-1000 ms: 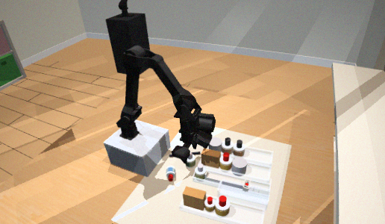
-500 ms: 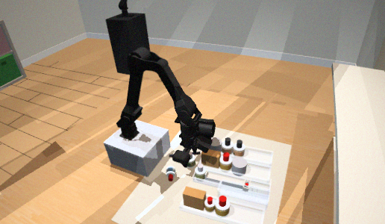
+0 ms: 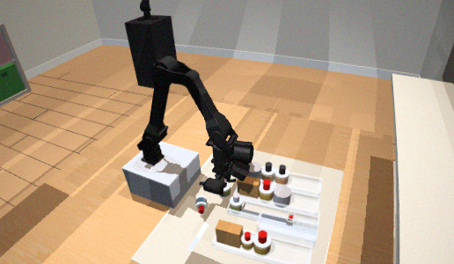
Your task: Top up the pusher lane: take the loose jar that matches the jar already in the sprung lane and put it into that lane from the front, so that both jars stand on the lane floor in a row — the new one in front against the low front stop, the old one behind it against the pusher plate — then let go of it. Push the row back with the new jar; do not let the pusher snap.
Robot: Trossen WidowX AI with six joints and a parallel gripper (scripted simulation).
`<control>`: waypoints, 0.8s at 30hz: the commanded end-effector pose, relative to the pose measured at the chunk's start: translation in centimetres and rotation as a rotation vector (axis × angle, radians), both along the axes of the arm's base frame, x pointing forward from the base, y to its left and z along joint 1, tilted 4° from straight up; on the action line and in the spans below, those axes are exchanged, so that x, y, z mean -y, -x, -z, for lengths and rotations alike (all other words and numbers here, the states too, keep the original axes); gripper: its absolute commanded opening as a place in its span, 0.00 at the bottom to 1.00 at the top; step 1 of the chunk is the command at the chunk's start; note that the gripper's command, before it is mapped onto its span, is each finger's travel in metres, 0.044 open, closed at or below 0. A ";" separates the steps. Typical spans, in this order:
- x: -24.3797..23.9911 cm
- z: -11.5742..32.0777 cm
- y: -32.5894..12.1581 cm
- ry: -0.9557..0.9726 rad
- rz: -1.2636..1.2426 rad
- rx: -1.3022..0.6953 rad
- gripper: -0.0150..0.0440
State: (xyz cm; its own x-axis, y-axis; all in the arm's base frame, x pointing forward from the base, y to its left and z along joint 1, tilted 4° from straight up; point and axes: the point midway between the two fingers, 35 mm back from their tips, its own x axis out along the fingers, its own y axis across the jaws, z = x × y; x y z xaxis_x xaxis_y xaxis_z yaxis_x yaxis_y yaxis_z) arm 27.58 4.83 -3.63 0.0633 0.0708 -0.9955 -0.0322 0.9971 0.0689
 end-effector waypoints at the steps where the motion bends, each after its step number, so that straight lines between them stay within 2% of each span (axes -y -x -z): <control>1: 0.0 0.0 0.0 -0.002 0.003 0.000 0.53; 7: 1.0 -0.5 0.4 0.022 0.030 0.004 0.26; 13: 1.5 -2.5 0.4 0.035 0.045 0.007 0.25; 24: 0.0 -10.2 0.6 0.000 0.005 0.002 0.25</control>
